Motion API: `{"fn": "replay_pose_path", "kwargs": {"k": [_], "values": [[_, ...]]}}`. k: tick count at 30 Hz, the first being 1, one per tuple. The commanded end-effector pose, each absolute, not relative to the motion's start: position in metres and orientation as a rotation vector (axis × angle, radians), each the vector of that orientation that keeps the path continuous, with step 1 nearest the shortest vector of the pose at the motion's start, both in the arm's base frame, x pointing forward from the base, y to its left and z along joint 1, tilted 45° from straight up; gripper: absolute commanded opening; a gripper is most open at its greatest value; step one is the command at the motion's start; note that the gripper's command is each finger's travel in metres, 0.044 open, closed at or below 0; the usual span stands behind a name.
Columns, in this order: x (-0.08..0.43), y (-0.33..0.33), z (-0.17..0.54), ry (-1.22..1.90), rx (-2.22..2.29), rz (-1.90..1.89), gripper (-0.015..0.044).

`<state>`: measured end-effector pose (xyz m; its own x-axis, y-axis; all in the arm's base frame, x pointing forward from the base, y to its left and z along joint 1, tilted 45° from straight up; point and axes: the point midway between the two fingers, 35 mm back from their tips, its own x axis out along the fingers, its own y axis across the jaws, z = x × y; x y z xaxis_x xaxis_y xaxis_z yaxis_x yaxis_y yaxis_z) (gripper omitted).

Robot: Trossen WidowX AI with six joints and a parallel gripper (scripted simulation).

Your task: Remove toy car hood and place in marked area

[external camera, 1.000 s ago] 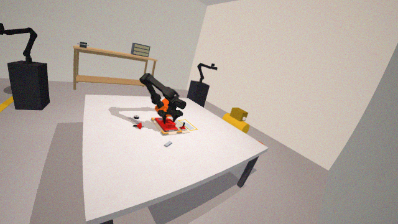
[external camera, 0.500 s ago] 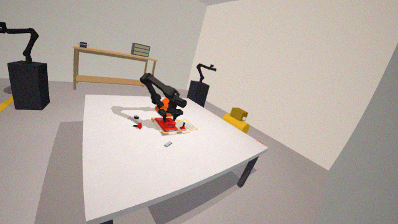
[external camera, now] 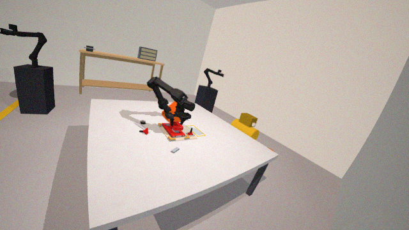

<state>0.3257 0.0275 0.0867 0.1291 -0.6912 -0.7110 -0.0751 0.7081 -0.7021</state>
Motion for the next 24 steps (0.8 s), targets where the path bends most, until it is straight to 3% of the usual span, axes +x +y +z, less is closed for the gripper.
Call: {"fn": "replay_pose_path", "kwargs": {"k": [1, 8, 24], "values": [[0.326, 0.036, 0.094, 1.386, -0.686, -0.5, 0.0], [0.321, 0.057, 0.116, 1.387, -0.686, -0.5, 0.0], [0.314, 0.133, 0.044, 1.39, -0.676, -0.478, 0.0]]}}
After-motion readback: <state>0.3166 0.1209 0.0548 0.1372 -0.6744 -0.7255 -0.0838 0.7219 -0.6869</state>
